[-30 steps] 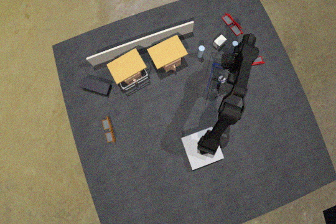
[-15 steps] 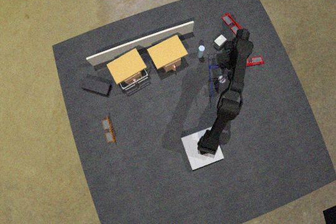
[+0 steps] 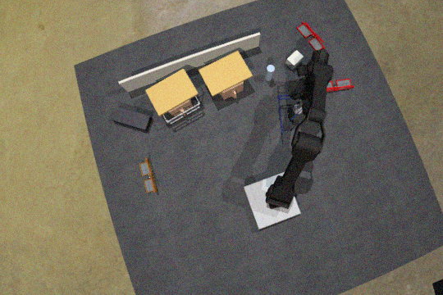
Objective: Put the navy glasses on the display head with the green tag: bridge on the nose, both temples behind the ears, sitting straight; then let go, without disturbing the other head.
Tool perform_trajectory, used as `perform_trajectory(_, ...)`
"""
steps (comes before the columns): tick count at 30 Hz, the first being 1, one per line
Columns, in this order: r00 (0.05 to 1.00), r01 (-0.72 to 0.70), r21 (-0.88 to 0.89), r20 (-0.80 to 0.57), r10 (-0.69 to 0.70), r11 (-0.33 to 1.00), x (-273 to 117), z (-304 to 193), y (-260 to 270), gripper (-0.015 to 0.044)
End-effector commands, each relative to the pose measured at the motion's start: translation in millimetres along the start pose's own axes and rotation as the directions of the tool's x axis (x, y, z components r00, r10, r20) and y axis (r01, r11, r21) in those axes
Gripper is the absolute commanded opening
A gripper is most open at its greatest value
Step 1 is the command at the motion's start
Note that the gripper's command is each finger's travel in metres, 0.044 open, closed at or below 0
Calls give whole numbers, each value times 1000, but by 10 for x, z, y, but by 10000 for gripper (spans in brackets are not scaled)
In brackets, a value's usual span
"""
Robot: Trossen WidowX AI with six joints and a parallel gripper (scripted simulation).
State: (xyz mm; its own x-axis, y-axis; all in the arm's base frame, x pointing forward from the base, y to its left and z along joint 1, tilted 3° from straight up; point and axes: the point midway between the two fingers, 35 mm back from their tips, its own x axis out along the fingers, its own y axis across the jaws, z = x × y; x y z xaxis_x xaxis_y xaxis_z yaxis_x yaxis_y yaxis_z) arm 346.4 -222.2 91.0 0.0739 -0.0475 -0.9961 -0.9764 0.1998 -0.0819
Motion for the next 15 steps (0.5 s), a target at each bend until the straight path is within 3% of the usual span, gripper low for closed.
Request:
perform_trajectory(1, 1000, -3, -6, -4, 3, 1000, 59, -4, 6, 0)
perform_trajectory(15, 1000, -2, -5, -3, 2, 1000, 58, 60, -69, 0)
